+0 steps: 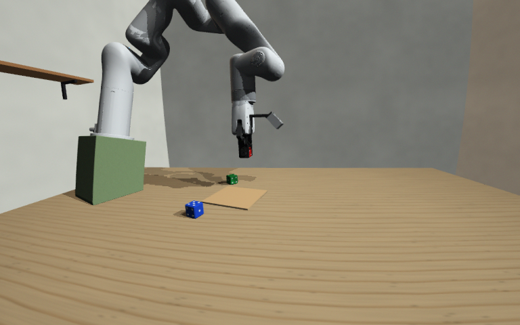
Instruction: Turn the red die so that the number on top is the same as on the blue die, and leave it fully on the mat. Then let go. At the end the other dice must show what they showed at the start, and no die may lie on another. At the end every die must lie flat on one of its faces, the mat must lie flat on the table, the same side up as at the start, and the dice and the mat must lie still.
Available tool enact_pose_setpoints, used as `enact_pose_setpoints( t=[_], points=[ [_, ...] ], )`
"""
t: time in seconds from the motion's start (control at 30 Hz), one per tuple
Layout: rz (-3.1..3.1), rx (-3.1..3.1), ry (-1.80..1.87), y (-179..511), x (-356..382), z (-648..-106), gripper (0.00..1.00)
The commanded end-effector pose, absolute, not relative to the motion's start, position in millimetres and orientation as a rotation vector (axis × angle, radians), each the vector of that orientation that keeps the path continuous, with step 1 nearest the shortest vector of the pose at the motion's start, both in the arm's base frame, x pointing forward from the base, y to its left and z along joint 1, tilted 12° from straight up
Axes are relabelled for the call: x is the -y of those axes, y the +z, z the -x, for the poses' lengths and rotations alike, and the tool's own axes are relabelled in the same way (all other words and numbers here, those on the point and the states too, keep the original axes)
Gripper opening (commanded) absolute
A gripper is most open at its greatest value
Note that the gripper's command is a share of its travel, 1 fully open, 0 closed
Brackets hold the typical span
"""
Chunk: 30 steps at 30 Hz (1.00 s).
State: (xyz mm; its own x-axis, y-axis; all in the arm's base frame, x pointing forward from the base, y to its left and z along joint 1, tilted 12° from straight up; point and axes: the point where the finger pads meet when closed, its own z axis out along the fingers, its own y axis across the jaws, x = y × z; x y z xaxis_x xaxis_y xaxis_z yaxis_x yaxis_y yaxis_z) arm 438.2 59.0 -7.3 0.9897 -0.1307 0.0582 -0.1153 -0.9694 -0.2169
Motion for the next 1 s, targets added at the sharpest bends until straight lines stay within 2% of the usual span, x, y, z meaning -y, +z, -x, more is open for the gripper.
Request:
enact_pose_setpoints(
  t=[0.0, 0.97],
  points=[
    [2.904, -0.436, -0.077, -7.9, -48.3, -438.2, 0.27],
    [2.445, -1.619, 0.058, -17.7, 4.3, -427.1, 0.27]
  ],
)
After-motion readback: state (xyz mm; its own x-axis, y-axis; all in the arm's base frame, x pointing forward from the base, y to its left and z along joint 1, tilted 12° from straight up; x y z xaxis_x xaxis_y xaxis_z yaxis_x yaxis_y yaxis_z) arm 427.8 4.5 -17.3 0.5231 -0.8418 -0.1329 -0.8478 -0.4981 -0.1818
